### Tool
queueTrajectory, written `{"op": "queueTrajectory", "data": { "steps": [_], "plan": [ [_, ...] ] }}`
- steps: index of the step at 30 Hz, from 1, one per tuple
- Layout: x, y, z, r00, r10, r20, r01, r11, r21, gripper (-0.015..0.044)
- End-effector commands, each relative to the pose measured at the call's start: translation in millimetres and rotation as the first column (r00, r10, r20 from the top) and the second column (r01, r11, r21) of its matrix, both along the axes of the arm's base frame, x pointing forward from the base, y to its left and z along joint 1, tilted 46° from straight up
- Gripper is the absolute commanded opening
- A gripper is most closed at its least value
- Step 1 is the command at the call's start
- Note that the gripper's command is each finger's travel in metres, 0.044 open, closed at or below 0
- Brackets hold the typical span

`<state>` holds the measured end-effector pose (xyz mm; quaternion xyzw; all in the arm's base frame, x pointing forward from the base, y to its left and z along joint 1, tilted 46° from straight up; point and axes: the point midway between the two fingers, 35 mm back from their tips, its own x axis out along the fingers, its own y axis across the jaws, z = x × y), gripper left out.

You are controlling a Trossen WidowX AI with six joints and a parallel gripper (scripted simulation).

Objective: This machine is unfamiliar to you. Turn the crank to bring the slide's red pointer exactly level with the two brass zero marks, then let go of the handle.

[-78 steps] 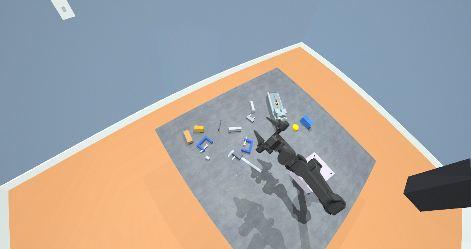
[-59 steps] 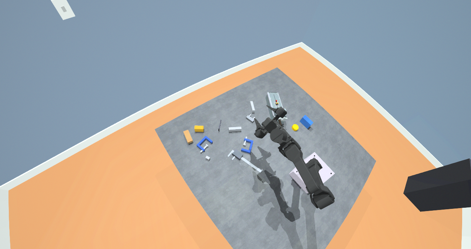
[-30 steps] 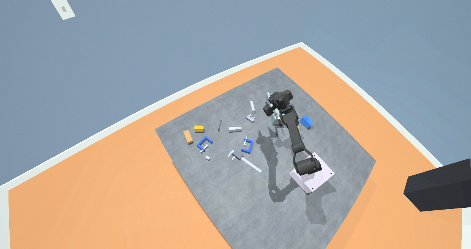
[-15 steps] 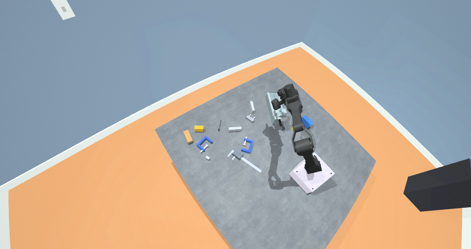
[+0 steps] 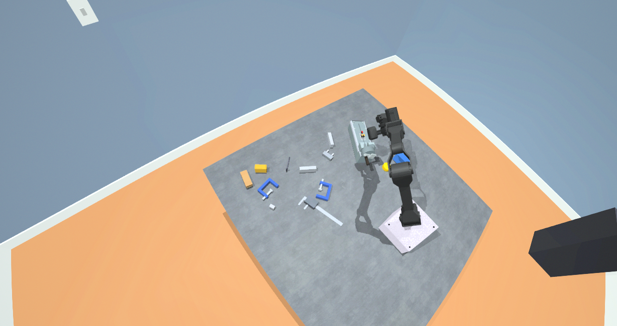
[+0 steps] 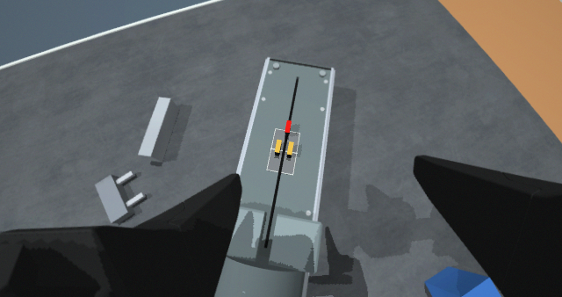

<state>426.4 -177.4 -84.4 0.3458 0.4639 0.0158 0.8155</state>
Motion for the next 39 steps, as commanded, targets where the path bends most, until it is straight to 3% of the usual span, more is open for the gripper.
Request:
{"op": "queueTrajectory", "data": {
  "steps": [1, 6, 26, 33, 39],
  "plan": [
    [1.6, -0.7, -9.9, 1.000, -0.003, 0.002, 0.003, 1.000, 0.017, 0.0440],
    [1.4, 29.5, -39.6, 1.000, -0.003, 0.003, 0.003, 1.000, 0.019, 0.0440],
    [1.3, 30.7, -40.7, 1.000, -0.003, 0.003, 0.003, 1.000, 0.019, 0.0440],
    [2.1, -3.7, -5.7, 1.000, 0.001, 0.005, -0.001, 1.000, 0.017, 0.0440],
    [-4.1, 5.9, 9.0, 0.999, -0.032, -0.010, 0.032, 0.999, 0.023, 0.0440]
  ]
}}
